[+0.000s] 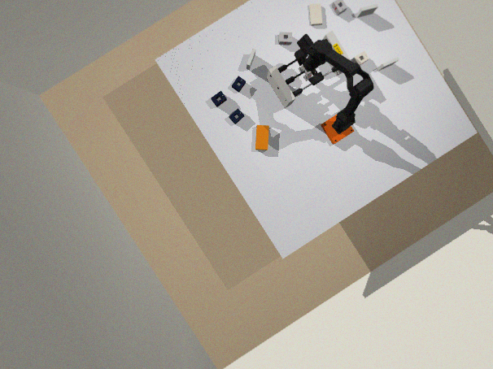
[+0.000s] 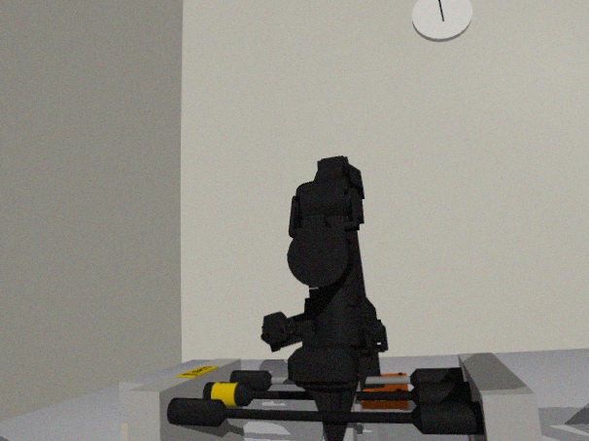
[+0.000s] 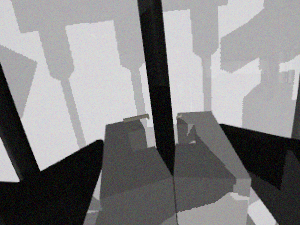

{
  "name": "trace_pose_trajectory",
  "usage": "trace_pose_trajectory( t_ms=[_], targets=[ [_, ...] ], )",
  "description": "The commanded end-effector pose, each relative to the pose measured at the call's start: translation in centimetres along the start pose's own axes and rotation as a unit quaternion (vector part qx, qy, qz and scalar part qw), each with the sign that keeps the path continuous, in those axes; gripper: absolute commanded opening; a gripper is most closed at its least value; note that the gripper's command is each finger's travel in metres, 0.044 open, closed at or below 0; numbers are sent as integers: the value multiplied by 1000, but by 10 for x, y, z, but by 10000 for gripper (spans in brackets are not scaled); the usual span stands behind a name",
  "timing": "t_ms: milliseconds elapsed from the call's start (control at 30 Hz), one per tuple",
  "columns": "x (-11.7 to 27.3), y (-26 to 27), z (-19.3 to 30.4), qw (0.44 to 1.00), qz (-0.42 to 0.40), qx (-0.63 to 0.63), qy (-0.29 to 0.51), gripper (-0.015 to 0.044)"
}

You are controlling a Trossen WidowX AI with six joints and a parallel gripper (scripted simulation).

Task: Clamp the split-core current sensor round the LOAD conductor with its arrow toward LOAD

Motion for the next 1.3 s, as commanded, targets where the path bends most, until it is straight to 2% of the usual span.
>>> trace_pose_trajectory(
  t_ms=[0, 600, 967, 1267],
  targets=[
    [1, 0, 0, 1000, -1, 0, 0, 407],
    [1, 0, 0, 1000, -1, 0, 0, 287],
    [1, 0, 0, 1000, -1, 0, 0, 0],
    [1, 0, 0, 1000, -1, 0, 0, 0]
  ],
)
Point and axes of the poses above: the point midway between the two fingers, 35 mm back from their tips, its own x axis back along the fingers, its own y axis across the jaws, z = x × y, the point moved 10 cm from there along x, back along the fingers, and after that the axes turned 2 degrees about -x, right-handed, at the moved point
